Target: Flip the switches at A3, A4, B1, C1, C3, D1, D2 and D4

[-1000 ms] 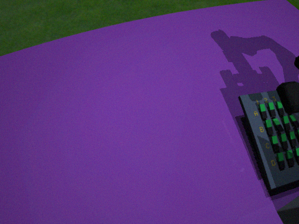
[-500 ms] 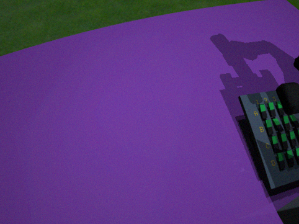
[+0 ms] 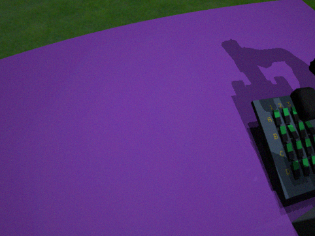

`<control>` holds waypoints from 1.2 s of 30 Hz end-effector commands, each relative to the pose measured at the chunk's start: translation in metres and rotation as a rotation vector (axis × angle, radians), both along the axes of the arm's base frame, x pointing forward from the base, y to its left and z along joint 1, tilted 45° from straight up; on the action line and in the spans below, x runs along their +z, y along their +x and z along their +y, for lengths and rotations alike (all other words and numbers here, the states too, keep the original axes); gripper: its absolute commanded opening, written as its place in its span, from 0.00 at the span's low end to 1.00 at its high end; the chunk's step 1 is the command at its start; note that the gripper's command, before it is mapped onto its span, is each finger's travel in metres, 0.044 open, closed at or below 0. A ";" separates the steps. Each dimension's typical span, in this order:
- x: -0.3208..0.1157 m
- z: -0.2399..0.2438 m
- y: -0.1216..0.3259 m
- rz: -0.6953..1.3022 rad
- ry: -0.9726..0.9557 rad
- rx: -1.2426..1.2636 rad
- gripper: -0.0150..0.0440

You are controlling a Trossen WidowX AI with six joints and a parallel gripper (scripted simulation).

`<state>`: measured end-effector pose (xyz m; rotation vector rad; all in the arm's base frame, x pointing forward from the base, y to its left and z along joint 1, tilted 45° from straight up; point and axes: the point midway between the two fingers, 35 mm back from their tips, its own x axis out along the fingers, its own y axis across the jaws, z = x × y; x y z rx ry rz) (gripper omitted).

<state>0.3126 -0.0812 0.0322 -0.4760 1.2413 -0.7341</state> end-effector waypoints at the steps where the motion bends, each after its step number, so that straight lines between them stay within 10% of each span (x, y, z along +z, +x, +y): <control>1: -0.001 0.000 0.000 0.002 0.000 0.004 0.25; 36: 0.039 0.043 -0.006 0.020 0.009 -0.014 0.25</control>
